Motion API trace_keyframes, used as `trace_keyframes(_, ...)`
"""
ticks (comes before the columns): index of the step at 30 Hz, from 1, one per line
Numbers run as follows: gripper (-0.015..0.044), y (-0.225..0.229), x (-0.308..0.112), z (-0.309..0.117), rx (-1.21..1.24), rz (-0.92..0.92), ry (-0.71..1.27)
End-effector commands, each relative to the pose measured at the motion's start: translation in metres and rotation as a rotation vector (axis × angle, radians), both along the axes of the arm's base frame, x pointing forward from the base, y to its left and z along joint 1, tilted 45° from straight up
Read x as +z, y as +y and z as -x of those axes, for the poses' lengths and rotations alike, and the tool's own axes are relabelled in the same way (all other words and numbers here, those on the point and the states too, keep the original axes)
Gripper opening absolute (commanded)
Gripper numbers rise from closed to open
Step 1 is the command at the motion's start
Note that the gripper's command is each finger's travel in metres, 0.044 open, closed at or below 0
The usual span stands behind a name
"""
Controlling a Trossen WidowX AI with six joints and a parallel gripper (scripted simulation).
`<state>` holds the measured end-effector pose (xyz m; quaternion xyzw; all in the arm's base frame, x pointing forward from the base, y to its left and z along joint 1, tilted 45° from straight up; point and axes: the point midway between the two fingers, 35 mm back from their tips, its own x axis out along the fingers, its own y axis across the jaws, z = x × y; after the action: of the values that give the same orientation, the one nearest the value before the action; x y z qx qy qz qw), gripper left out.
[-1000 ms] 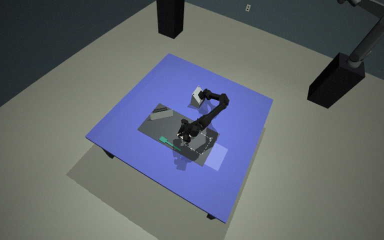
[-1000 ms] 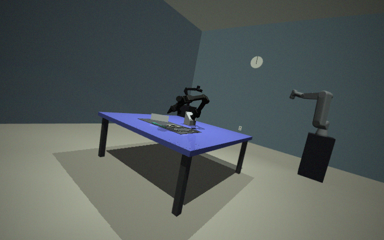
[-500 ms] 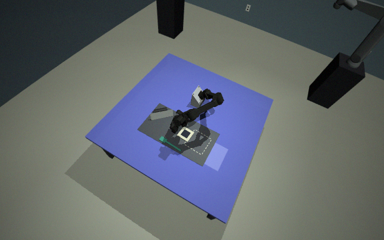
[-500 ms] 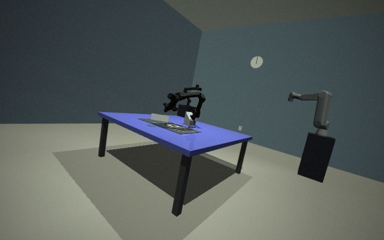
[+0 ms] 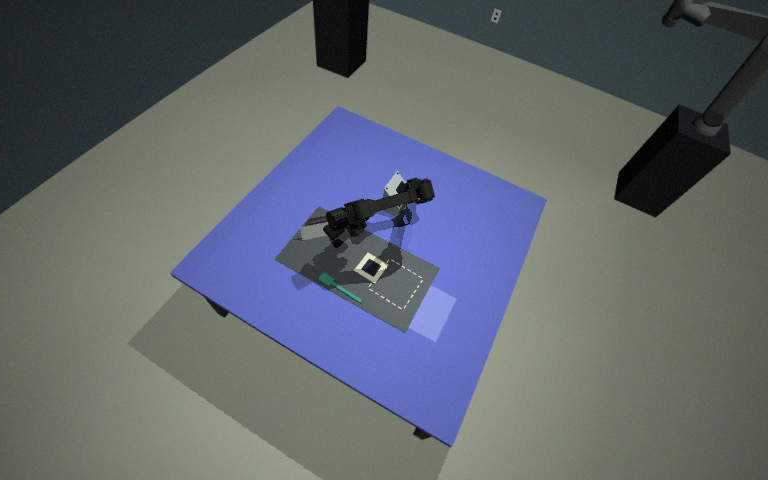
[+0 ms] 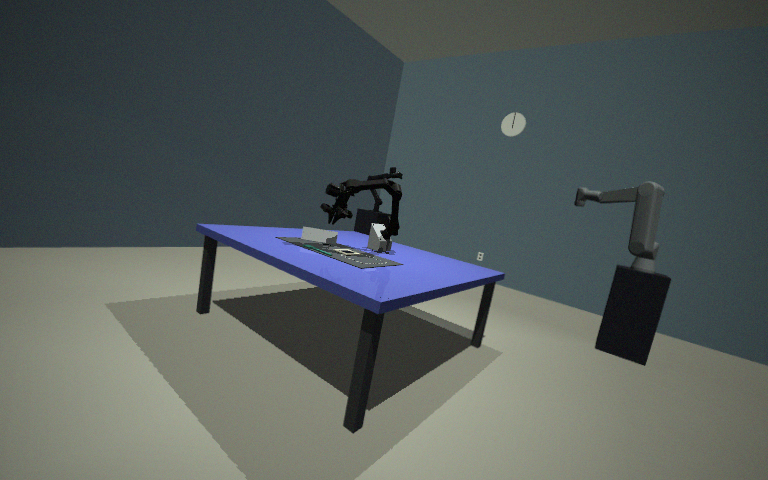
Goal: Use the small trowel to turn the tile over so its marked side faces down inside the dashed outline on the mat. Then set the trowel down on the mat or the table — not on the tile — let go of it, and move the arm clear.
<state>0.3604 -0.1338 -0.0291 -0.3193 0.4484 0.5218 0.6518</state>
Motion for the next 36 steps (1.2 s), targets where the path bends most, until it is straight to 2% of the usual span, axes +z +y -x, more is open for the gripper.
trace_keyframes(1, 0.01, -0.008, -0.011, 0.019, -0.089, -0.075, 0.069)
trace_keyframes(16, 0.01, -0.026, -0.038, 0.081, -0.415, -0.356, 0.293)
trace_keyframes(36, 0.01, -0.021, -0.051, 0.08, -0.416, -0.361, 0.296)
